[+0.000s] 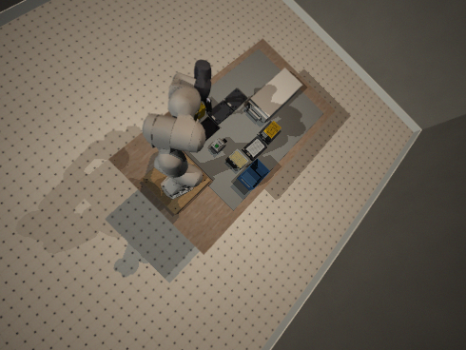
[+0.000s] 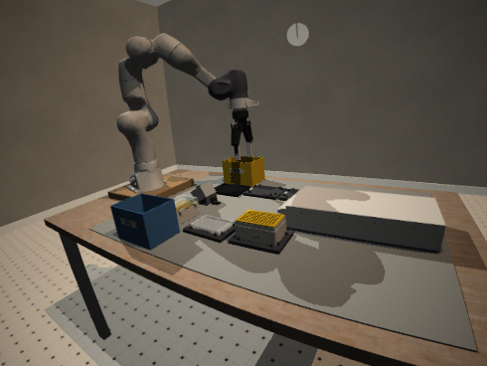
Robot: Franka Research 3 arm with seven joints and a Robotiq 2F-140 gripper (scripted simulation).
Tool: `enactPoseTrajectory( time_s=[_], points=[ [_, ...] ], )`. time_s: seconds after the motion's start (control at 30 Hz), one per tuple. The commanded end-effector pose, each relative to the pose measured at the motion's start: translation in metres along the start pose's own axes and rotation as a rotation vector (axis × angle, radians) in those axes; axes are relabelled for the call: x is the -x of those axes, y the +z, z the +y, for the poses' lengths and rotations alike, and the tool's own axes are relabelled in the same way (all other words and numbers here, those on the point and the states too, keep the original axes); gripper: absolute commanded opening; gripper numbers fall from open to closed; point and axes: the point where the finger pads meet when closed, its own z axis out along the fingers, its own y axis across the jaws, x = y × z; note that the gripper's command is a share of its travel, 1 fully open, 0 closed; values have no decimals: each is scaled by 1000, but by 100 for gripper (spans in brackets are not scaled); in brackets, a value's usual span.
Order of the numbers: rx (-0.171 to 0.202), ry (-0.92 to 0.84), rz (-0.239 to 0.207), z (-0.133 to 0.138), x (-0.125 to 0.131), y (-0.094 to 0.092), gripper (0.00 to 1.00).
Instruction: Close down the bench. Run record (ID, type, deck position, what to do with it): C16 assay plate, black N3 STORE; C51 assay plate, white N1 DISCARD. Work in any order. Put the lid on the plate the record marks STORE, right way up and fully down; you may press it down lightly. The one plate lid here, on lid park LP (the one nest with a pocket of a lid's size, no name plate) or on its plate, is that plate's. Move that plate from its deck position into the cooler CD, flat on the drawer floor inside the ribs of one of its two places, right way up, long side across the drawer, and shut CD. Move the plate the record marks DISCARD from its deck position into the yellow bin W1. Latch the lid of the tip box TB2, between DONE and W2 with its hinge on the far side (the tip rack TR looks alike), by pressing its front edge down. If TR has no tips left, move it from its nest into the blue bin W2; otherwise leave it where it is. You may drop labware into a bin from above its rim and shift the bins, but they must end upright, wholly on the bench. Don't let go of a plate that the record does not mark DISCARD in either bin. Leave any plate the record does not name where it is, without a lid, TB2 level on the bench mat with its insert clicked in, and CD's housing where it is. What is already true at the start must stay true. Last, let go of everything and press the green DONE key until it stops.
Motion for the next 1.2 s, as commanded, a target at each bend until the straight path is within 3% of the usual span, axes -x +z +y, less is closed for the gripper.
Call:
enactPoseTrajectory(
  time_s=[0.0,1.17],
  points=[
    [1,-47,0,7,-5,-1,66],
    [1,-47,0,106,-79,-6,66]
  ],
)
